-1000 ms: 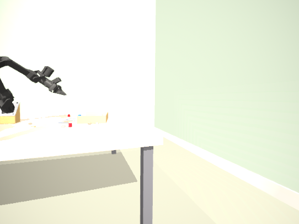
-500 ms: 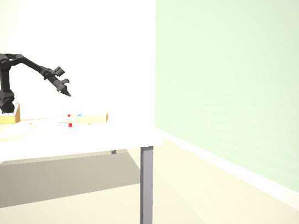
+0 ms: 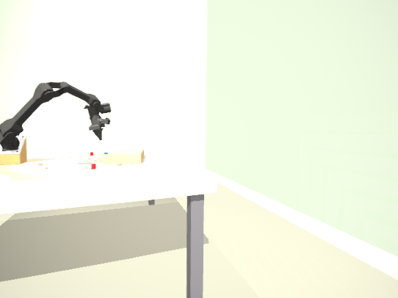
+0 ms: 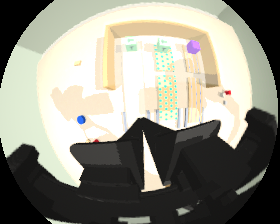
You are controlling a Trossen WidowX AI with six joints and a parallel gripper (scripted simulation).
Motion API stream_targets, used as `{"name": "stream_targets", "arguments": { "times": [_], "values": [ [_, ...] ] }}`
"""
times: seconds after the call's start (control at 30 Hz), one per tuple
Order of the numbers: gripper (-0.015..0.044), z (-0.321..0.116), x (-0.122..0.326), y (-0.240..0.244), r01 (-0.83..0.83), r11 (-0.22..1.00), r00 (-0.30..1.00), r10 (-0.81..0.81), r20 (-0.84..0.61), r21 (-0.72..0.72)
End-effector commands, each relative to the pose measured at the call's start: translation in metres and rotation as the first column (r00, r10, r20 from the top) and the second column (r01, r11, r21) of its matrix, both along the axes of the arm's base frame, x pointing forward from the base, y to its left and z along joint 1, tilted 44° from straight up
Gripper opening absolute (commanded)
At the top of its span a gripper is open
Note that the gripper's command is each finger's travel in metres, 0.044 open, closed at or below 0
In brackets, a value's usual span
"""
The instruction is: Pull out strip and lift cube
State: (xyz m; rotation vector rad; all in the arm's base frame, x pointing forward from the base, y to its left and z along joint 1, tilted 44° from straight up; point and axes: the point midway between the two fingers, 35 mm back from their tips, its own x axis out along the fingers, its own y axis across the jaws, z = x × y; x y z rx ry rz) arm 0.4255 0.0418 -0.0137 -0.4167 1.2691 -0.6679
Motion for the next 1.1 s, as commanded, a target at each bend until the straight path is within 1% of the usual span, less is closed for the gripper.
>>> {"name": "stream_targets", "arguments": {
  "times": [0.0,0.07,0.13,1.07],
  "values": [
    [0.0,-0.022,0.0,-0.007,0.123,0.992,0.99,-0.123,-0.071,-0.009],
    [0.0,-0.033,-0.002,-0.011,0.186,0.982,0.977,-0.187,-0.105,-0.023],
    [0.0,-0.036,-0.003,-0.013,0.208,0.978,0.971,-0.21,-0.117,-0.029],
    [0.0,-0.066,-0.004,-0.04,0.208,0.978,0.971,-0.21,-0.117,-0.029]
  ]
}}
